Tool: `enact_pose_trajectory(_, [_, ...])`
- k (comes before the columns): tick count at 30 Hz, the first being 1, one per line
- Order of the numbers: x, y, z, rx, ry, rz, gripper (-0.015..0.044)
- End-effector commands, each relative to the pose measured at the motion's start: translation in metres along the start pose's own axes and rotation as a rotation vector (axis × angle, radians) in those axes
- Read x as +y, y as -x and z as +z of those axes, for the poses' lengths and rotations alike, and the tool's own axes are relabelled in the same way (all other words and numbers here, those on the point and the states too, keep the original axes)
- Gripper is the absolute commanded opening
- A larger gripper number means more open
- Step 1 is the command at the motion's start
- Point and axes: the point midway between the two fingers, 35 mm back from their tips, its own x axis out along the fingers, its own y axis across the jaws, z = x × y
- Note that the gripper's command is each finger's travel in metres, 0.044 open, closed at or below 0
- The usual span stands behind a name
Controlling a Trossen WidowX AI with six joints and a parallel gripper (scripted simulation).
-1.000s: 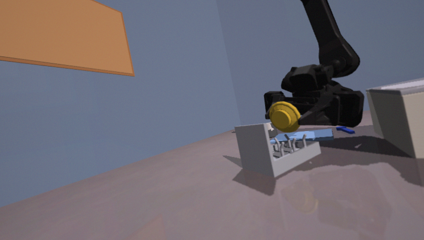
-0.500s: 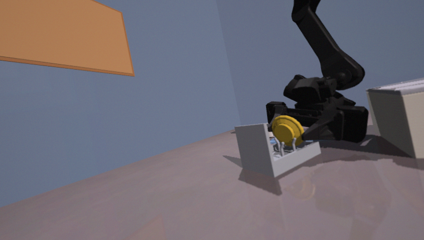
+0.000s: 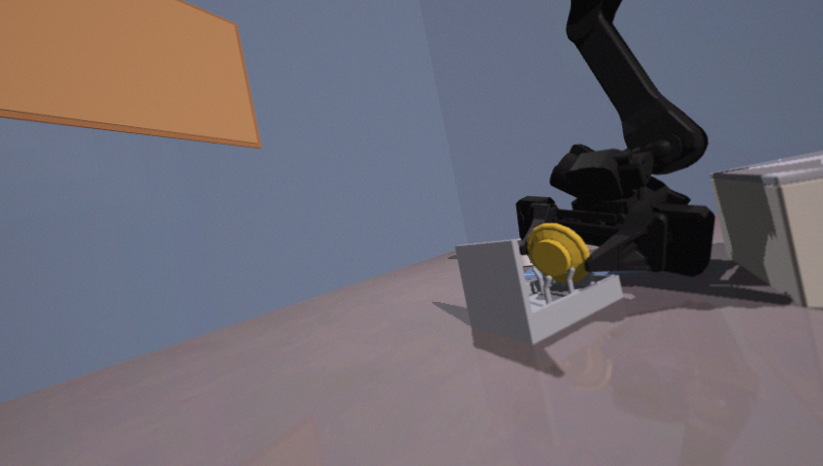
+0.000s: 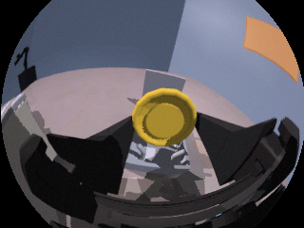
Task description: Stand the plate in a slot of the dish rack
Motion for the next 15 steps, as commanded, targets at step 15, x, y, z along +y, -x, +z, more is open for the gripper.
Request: enact_pose_trajectory(15, [-0.0014, 0.0001, 0.0023, 0.001, -0.003, 0.001, 0.04])
